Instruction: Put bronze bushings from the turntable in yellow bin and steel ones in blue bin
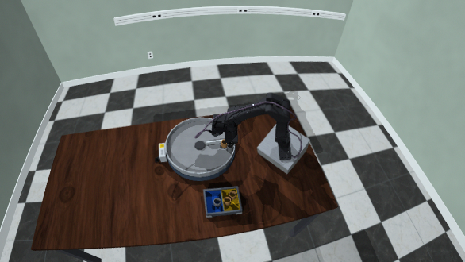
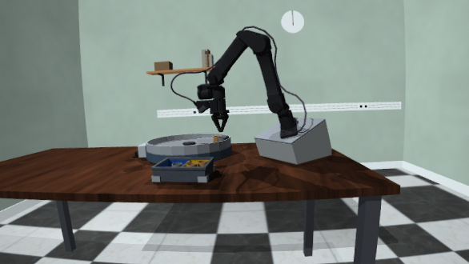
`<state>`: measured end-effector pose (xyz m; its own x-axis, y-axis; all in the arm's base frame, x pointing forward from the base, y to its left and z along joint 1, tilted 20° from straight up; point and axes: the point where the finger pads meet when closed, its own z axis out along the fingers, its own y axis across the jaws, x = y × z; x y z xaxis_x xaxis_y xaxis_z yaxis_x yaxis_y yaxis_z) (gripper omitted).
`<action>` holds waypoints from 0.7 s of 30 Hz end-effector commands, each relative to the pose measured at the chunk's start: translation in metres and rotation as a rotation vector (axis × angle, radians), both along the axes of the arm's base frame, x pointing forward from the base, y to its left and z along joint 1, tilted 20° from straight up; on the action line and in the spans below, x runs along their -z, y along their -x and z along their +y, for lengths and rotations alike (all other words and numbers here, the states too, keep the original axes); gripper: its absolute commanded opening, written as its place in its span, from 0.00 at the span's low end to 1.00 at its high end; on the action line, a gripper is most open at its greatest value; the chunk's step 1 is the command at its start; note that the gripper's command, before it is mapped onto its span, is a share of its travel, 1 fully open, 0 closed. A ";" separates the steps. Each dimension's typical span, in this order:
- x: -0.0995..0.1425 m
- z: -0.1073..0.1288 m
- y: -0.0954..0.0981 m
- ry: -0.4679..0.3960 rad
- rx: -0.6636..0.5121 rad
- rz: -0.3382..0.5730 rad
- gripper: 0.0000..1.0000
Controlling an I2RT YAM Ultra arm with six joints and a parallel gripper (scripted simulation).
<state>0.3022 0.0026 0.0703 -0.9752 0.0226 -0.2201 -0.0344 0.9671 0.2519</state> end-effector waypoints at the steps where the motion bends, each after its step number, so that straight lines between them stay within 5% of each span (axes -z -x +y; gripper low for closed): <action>1: -0.015 -0.006 -0.010 0.008 0.009 -0.060 0.14; 12: -0.014 -0.006 -0.010 0.008 0.010 -0.061 0.14; 14: 0.010 0.000 0.001 -0.004 0.009 0.009 0.14; 19: 0.027 0.005 -0.003 0.002 0.002 0.010 0.14; 21: 0.004 -0.003 -0.019 0.013 0.020 -0.069 0.14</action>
<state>0.2967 0.0087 0.0455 -0.9844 0.0177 -0.1748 -0.0289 0.9651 0.2604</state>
